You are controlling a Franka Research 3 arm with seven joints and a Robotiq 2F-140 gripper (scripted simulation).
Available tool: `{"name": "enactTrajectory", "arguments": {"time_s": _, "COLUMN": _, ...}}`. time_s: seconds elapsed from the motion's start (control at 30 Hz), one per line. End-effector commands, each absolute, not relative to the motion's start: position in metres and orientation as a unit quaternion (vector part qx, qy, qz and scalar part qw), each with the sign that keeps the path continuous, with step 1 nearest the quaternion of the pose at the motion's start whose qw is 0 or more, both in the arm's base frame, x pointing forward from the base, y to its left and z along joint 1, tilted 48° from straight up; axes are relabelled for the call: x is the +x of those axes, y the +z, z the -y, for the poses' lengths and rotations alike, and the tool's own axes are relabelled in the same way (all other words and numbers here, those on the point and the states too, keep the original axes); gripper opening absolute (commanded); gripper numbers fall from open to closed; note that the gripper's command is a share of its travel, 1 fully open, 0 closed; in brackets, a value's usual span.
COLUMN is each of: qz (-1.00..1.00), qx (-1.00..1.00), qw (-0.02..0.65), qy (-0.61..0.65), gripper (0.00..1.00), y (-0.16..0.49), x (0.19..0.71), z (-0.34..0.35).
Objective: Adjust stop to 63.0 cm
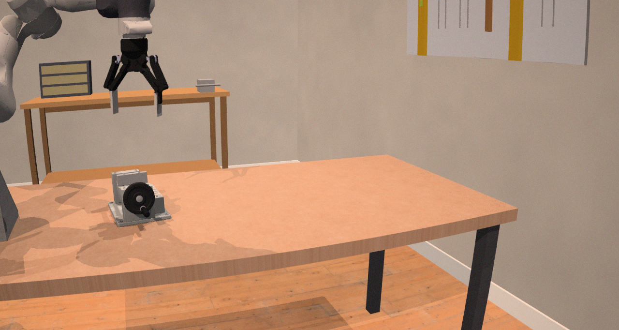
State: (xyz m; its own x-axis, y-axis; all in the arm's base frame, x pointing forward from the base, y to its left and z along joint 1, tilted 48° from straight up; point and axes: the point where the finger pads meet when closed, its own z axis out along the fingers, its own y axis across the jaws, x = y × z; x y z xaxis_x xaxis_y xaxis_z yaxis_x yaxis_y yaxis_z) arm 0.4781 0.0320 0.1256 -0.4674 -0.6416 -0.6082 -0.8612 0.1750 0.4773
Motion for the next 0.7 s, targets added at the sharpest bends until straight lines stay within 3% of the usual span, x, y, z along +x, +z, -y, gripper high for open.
{"name": "enactTrajectory", "arguments": {"time_s": 0.0, "qz": -0.702, "qx": -0.572, "qw": 0.18, "qy": 0.384, "gripper": 1.0, "y": 0.107, "x": 0.483, "z": -0.023}}
{"name": "enactTrajectory", "arguments": {"time_s": 0.67, "qz": -0.622, "qx": -0.665, "qw": 0.225, "qy": 0.348, "gripper": 1.0, "y": 0.038, "x": 0.49, "z": 0.003}}
